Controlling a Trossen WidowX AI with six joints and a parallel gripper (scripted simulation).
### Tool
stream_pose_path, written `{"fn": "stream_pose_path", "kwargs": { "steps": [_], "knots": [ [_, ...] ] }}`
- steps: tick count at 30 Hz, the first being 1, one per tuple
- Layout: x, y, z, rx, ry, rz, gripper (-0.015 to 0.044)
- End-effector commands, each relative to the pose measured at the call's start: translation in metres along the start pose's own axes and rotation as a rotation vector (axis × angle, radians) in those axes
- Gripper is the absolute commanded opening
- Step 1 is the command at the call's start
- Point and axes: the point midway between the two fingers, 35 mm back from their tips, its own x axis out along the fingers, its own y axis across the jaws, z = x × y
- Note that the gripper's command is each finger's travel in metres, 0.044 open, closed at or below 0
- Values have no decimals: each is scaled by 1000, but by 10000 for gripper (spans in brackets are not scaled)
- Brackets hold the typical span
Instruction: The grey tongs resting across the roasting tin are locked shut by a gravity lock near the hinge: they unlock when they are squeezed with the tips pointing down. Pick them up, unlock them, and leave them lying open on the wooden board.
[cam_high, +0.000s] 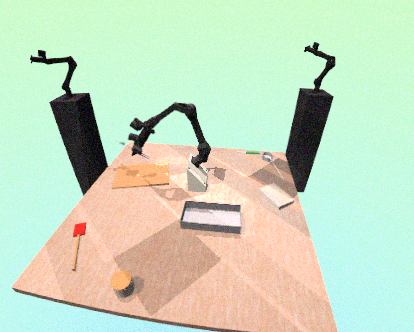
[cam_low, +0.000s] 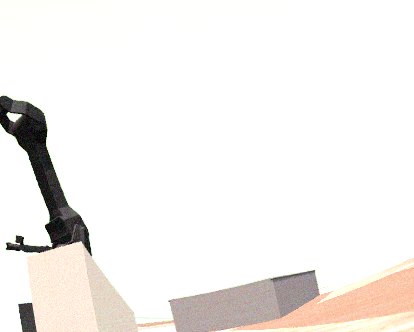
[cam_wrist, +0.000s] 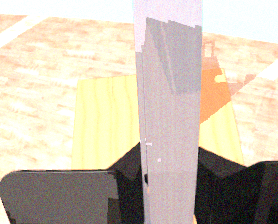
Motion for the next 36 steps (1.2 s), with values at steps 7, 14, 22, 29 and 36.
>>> {"fn": "stream_pose_path", "kwargs": {
  "steps": [7,14,22,29,36],
  "knots": [
    [2,0,5,1,120,-12,-150],
    [3,1,2,-1,212,-16,-150],
    [2,2,-1,-5,318,-22,-150],
    [0,4,-5,-10,412,-29,-150],
    [-5,6,-9,-17,505,-36,-150]
  ]
}}
